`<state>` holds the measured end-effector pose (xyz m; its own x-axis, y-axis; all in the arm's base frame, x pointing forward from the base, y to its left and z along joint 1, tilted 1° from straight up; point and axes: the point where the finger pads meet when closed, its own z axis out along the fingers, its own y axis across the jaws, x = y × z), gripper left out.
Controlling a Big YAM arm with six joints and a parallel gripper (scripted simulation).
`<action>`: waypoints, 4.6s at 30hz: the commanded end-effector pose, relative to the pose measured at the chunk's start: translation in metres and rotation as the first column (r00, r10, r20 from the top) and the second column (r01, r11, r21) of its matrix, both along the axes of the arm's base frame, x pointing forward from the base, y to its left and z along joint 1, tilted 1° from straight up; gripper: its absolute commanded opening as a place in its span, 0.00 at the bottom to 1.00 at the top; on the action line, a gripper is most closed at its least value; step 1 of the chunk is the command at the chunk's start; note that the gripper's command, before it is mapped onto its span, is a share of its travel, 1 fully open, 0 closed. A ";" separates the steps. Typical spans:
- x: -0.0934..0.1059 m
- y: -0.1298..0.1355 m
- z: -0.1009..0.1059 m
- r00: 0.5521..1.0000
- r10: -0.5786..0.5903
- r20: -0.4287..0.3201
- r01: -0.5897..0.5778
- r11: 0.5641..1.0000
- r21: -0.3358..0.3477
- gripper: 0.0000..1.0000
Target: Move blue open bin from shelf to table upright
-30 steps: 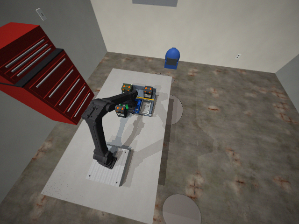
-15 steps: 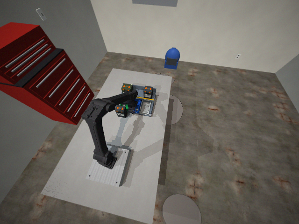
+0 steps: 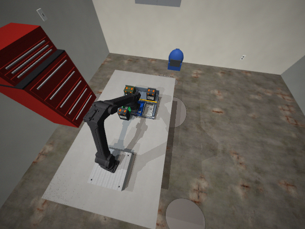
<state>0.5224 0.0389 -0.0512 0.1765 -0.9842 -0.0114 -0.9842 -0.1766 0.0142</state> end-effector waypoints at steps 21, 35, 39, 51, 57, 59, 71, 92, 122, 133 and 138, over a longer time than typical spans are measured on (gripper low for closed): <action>-0.002 -0.004 -0.024 1.000 -0.008 -0.010 0.007 1.000 -0.004 0.90; -0.002 -0.003 -0.034 1.000 -0.008 -0.010 0.007 1.000 -0.004 0.90; -0.002 -0.003 -0.035 1.000 -0.008 -0.010 0.007 1.000 -0.004 0.90; -0.002 -0.003 -0.037 1.000 -0.008 -0.010 0.007 1.000 -0.004 0.90; -0.002 -0.003 -0.037 1.000 -0.008 -0.010 0.007 1.000 -0.004 0.90; -0.002 -0.003 -0.037 1.000 -0.008 -0.010 0.007 1.000 -0.004 0.90; -0.002 -0.003 -0.037 1.000 -0.008 -0.010 0.007 1.000 -0.004 0.90; -0.002 -0.003 -0.037 1.000 -0.008 -0.010 0.007 1.000 -0.004 0.00; -0.003 -0.003 -0.037 1.000 -0.007 -0.015 0.007 1.000 -0.004 0.00; -0.003 -0.003 -0.037 1.000 -0.007 -0.015 0.007 1.000 -0.004 0.00; -0.003 -0.003 -0.037 1.000 -0.007 -0.015 0.007 1.000 -0.004 0.00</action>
<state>0.5270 0.0392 -0.0720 0.1765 -0.9843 -0.0099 -0.9843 -0.1765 0.0032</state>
